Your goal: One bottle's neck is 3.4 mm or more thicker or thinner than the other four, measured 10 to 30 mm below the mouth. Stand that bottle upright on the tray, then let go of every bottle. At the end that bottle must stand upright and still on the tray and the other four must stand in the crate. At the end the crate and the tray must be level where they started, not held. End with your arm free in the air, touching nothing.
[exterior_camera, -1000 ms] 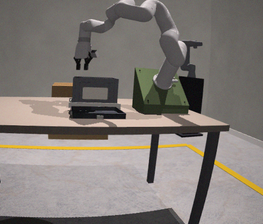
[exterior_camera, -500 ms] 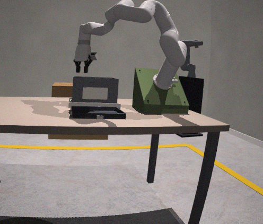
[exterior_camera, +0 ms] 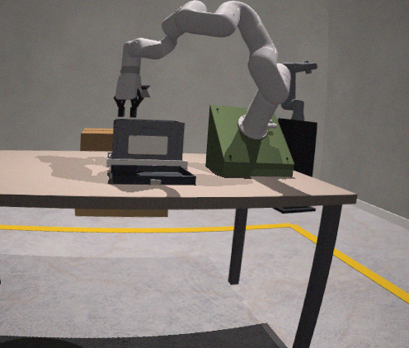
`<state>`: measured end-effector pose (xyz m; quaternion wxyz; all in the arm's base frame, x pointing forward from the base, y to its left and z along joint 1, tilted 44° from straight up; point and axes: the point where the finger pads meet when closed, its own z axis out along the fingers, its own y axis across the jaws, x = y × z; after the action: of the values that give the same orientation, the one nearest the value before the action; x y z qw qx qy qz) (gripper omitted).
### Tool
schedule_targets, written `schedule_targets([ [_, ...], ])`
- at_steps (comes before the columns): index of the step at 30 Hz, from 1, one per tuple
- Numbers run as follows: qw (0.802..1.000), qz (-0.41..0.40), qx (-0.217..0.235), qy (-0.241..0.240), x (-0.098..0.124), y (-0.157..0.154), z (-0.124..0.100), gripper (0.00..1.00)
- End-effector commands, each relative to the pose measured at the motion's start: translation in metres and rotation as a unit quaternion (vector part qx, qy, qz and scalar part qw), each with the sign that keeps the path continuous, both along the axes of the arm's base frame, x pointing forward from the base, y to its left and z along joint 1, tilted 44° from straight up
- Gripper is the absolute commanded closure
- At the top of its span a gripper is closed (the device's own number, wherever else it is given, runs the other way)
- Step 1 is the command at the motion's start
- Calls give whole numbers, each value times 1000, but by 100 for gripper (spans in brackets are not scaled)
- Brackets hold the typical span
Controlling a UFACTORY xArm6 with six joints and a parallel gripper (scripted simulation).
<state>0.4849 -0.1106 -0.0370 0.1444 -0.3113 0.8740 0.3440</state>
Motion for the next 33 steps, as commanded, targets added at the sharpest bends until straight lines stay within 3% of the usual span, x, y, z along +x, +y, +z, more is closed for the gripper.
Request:
schedule_targets([
  [1,1000,-1,-1,-2,1,0,0,35],
  [33,1000,-1,-1,-2,2,2,-3,35],
])
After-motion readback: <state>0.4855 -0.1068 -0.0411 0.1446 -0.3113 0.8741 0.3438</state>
